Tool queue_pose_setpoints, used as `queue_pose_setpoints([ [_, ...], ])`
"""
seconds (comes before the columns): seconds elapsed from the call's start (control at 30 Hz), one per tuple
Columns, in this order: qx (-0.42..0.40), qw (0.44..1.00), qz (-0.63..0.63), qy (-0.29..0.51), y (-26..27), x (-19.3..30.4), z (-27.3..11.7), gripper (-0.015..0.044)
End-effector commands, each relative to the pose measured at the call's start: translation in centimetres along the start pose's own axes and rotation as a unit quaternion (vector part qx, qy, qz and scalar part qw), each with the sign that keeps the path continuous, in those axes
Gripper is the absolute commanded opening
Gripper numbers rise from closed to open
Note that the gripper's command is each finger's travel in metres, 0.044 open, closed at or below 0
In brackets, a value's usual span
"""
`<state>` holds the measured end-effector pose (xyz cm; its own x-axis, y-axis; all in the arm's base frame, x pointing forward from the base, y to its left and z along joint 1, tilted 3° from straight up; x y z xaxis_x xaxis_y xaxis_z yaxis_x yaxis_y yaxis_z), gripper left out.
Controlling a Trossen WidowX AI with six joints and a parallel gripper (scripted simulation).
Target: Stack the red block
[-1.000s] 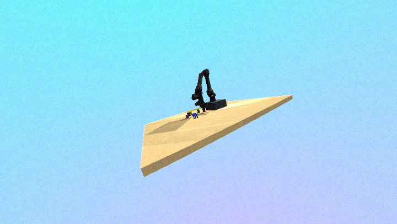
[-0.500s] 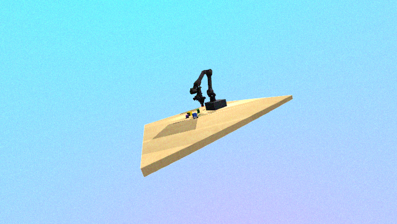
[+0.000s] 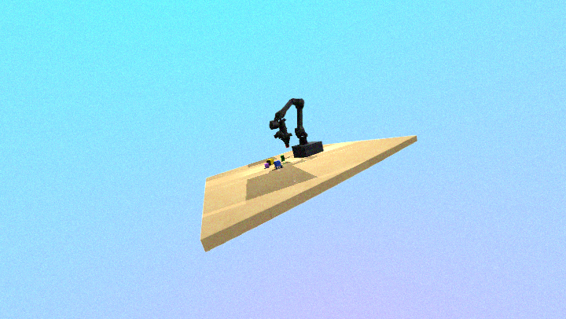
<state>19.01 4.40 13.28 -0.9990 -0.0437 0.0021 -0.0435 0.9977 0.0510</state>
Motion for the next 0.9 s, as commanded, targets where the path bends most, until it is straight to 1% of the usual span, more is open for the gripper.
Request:
queue_pose_setpoints([
  [0.0,-0.003,1.0,-0.003,-0.002,-0.4,-0.3,-0.3,0.0],
  [0.43,0.001,1.0,-0.003,-0.002,-4.9,-1.3,-0.3,0.0],
  [0.87,0.003,1.0,-0.003,-0.002,-9.8,-1.4,-0.3,0.0],
])
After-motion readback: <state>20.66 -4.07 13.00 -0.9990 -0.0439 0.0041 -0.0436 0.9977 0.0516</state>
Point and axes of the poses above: the point midway between the two fingers, 35 mm back from their tips, its own z axis out along the fingers, its own y axis across the jaws, x = y × z, the point moved 7 cm from there along -z, back along the fingers, and after that the axes turned 10 degrees about -z, right-handed, at the moved point
